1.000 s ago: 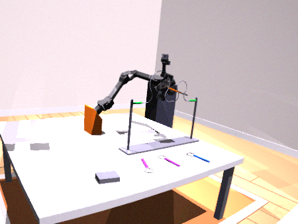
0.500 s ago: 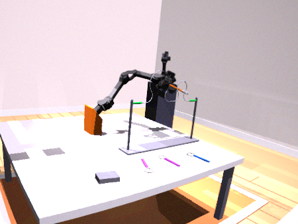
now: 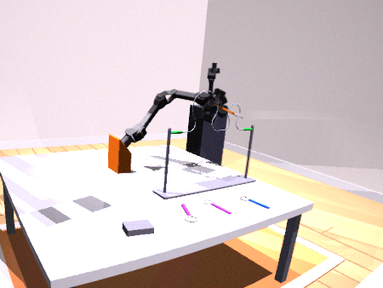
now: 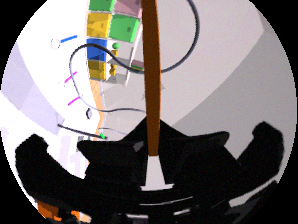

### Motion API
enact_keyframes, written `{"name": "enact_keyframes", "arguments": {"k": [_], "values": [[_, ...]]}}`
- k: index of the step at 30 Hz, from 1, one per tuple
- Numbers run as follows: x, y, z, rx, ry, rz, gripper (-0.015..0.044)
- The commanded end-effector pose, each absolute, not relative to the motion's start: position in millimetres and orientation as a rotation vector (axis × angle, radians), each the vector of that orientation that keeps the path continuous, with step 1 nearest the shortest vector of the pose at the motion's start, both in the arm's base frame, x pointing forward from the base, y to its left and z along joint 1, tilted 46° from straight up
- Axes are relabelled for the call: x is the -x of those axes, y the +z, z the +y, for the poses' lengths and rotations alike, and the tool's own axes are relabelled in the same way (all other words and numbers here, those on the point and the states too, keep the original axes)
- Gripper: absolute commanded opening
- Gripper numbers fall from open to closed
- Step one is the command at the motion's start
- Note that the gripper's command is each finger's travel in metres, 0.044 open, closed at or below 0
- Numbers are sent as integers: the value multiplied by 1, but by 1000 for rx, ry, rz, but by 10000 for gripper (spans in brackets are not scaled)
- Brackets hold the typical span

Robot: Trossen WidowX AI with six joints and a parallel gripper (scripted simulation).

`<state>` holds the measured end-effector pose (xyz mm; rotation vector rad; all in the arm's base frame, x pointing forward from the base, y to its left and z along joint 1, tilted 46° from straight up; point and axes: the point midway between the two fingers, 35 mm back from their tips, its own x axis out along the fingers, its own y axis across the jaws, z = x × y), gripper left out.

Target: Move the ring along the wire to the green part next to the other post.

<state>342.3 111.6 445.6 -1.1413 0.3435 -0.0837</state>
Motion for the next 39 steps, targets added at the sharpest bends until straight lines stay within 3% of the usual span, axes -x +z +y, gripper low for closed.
{"name": "enact_keyframes", "arguments": {"k": [1,39], "values": [[-344,443,115,1085,-61,356,-150],[-335,407,158,306,187,482,-150]]}}
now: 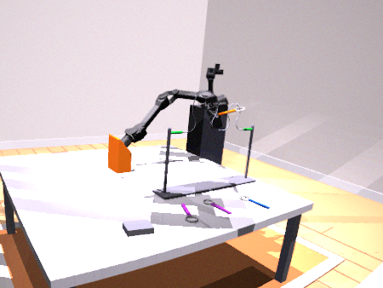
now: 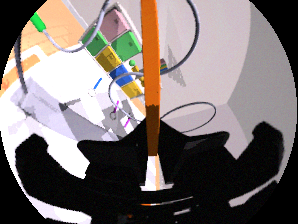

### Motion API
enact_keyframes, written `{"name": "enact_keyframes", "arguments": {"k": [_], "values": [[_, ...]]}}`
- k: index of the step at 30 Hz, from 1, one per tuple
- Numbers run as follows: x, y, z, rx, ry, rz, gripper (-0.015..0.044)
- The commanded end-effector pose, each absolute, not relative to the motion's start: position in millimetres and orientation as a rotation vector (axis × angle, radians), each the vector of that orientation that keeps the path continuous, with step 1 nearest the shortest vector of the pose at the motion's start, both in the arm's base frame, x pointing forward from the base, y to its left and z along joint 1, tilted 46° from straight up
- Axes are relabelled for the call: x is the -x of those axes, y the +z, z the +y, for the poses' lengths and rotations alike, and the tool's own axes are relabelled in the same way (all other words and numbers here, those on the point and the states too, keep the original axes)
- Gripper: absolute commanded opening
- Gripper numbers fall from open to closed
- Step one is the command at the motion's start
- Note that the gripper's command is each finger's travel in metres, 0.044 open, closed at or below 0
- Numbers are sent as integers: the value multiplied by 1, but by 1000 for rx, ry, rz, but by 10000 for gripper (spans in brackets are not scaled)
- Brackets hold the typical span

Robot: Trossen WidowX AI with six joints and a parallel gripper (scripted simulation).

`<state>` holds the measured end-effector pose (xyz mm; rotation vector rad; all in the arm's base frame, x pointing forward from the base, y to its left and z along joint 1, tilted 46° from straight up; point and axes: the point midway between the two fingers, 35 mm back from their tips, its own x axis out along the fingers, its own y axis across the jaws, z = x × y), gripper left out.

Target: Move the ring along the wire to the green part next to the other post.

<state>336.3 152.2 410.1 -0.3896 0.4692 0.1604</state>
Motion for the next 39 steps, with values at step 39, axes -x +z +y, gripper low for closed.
{"name": "enact_keyframes", "arguments": {"k": [39], "values": [[-322,417,218,-547,435,531,-150]]}}
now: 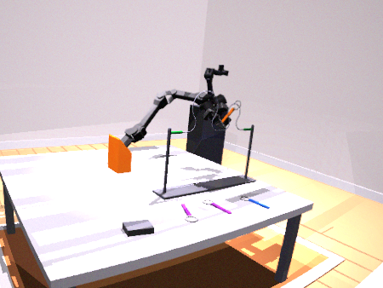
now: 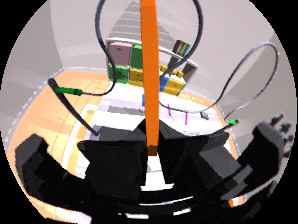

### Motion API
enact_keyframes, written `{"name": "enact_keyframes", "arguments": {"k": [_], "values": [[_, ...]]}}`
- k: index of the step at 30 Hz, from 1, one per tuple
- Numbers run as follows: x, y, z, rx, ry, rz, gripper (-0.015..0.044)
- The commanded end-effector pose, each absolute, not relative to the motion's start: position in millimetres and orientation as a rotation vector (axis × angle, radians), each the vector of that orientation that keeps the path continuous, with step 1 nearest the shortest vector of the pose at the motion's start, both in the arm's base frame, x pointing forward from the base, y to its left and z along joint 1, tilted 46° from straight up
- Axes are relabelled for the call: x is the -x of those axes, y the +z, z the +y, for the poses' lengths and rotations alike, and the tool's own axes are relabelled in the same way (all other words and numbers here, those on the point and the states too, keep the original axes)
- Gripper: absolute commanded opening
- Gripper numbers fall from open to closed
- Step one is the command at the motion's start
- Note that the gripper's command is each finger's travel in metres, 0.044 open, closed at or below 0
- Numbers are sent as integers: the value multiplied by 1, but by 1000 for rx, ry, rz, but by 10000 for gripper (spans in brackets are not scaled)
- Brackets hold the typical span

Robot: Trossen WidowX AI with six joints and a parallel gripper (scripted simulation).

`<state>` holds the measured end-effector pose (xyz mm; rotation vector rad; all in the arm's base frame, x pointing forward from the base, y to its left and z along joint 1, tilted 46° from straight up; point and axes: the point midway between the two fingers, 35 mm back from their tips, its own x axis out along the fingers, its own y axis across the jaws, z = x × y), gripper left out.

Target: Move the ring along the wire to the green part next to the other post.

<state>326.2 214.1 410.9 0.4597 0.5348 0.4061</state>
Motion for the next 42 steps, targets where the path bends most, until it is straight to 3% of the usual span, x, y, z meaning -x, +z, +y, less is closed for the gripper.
{"name": "enact_keyframes", "arguments": {"k": [1,42], "values": [[-322,418,219,-570,440,531,-150],[-315,475,250,-1484,649,476,-150]]}}
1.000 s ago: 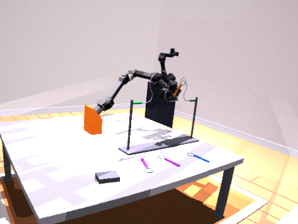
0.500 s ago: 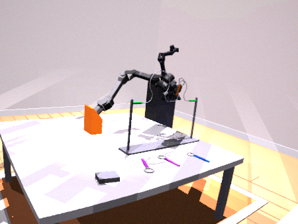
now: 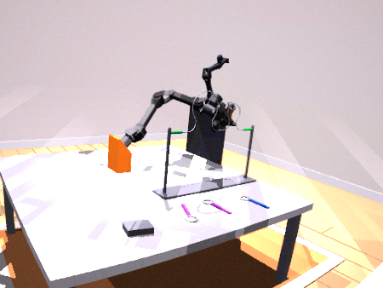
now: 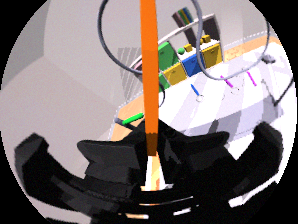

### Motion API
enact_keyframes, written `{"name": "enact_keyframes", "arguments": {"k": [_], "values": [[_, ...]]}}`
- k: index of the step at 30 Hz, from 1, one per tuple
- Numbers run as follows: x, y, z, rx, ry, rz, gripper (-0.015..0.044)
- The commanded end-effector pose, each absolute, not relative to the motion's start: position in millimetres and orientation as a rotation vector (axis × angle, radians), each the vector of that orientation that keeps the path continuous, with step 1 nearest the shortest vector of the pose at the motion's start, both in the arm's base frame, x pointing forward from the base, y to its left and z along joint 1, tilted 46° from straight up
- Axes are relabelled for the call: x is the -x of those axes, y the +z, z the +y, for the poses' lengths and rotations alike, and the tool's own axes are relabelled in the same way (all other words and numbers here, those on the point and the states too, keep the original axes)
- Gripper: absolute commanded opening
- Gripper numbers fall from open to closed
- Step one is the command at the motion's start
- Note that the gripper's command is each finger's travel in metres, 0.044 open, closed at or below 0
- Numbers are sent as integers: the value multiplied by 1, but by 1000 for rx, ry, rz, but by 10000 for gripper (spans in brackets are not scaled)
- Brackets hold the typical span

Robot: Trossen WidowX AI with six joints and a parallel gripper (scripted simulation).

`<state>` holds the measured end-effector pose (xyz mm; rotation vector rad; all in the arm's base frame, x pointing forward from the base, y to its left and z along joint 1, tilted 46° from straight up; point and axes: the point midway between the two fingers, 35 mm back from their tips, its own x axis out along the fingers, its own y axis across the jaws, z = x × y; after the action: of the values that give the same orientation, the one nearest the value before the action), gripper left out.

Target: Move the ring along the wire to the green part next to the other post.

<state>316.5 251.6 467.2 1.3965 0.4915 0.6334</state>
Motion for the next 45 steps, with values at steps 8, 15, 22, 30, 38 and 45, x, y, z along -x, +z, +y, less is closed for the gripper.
{"name": "enact_keyframes", "arguments": {"k": [8,15,22,30,38,45], "values": [[-315,488,249,-1663,680,454,-150],[-315,500,247,-1819,705,433,-150],[-316,511,243,-1976,726,410,-150],[-317,522,236,-2154,749,380,-150],[-319,532,228,-2332,768,346,-150],[-321,540,220,-2485,781,313,-150]]}}
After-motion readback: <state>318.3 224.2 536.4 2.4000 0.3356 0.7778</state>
